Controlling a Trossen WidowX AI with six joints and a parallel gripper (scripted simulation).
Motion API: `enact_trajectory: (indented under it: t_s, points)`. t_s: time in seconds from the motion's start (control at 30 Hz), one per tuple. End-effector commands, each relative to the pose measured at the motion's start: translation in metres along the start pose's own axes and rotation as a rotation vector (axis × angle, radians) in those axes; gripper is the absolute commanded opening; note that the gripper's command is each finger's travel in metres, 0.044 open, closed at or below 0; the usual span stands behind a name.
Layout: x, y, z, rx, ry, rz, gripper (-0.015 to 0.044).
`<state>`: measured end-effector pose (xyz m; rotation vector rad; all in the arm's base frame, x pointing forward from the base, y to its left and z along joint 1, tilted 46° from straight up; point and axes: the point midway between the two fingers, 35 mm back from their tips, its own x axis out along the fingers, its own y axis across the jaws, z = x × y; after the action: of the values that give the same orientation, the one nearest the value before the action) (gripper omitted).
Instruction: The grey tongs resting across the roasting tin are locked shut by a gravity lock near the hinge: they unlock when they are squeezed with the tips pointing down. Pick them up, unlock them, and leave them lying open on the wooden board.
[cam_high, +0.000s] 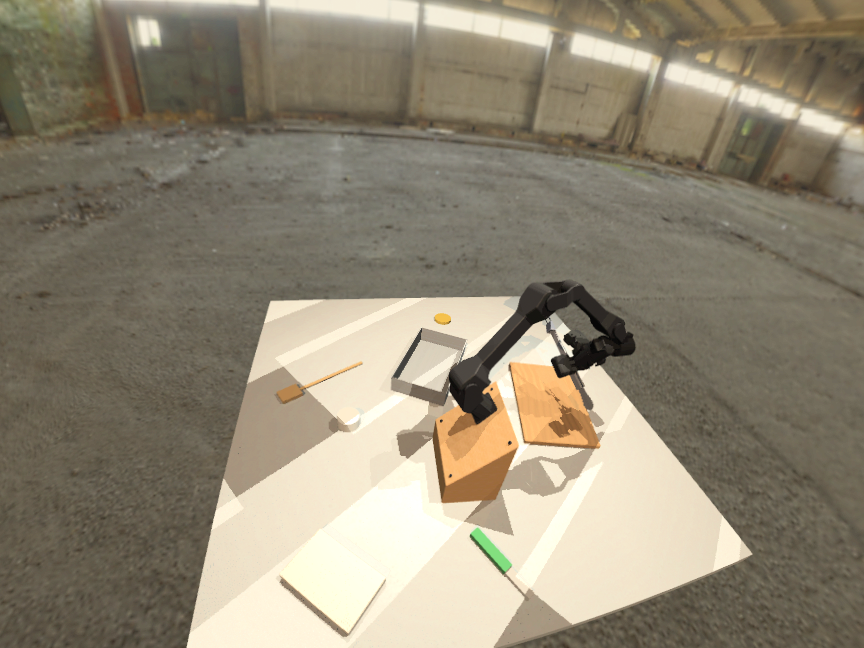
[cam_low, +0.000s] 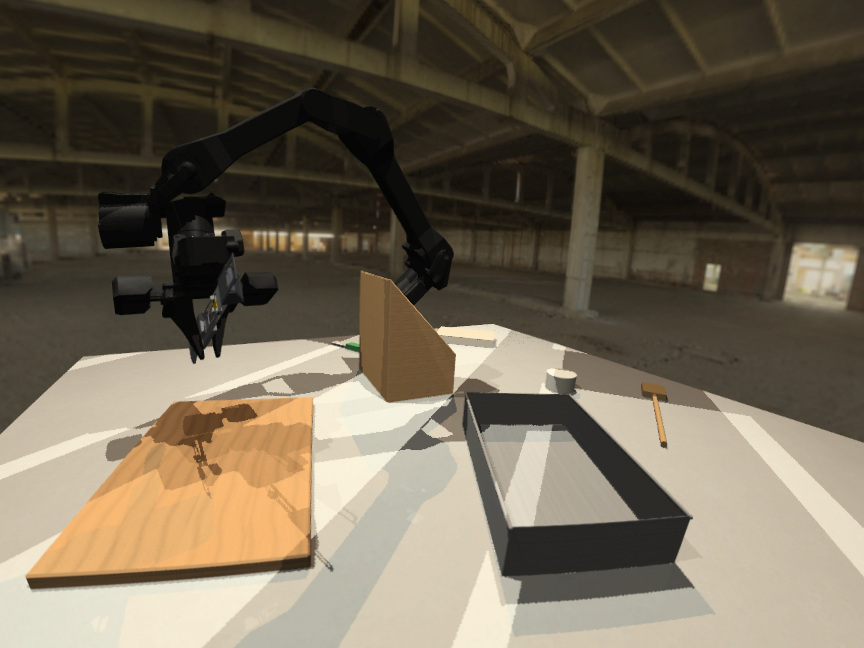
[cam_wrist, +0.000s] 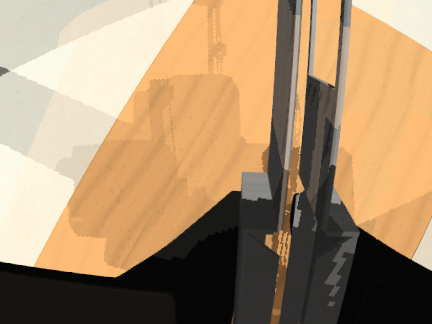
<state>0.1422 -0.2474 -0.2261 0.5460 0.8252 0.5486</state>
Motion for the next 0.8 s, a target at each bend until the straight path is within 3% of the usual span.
enact_trajectory:
  t_s: [0.0,0.17,0.77]
  points:
    - [-0.0060,-0.0004,-0.0023,-0.004,-0.172,-0.046,-0.0150]
    - [-0.0127,-0.0003,-0.0066,-0.002,-0.344,-0.104,-0.0150]
    - [-0.0130,-0.0003,-0.0068,-0.002,-0.350,-0.106,-0.0150]
